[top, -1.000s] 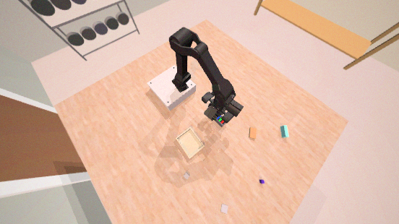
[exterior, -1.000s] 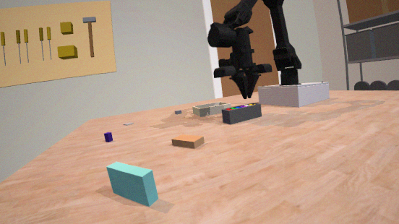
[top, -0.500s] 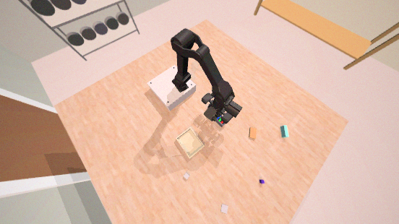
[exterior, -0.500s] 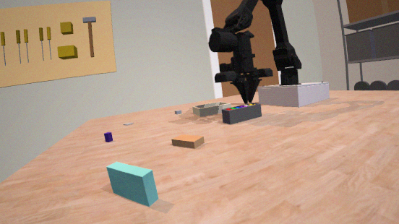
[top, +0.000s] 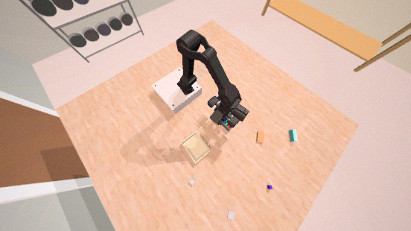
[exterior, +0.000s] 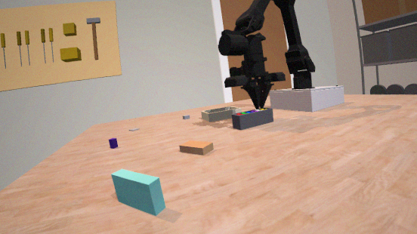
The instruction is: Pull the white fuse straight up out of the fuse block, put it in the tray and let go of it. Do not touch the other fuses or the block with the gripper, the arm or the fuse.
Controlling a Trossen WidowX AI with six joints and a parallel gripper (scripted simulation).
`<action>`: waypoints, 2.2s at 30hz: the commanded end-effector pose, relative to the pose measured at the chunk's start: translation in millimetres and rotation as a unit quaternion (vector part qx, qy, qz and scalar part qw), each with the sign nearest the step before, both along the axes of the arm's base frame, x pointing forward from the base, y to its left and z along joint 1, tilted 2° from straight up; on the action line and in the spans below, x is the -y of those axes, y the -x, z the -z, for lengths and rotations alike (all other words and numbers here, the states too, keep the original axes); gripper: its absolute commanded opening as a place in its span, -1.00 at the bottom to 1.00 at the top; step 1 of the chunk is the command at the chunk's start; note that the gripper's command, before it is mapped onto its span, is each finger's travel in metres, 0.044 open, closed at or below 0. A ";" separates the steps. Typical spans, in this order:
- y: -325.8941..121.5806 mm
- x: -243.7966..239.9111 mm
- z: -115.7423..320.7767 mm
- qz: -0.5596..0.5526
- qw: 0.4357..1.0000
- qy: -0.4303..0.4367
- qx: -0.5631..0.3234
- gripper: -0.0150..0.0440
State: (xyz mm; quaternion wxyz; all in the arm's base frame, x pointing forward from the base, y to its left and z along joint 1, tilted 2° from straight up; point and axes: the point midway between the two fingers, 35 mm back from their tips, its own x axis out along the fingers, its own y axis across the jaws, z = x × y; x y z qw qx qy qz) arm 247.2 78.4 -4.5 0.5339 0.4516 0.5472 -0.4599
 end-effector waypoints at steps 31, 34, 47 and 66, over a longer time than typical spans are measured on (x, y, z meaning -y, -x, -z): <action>0.1 0.0 6.0 0.000 1.000 0.000 0.000 -0.49; 0.0 0.0 4.6 0.000 1.000 0.000 0.000 -0.49; -0.6 0.0 -1.7 0.000 1.000 0.001 0.000 -0.49; -1.0 0.0 -11.0 0.001 1.000 0.001 0.000 -0.49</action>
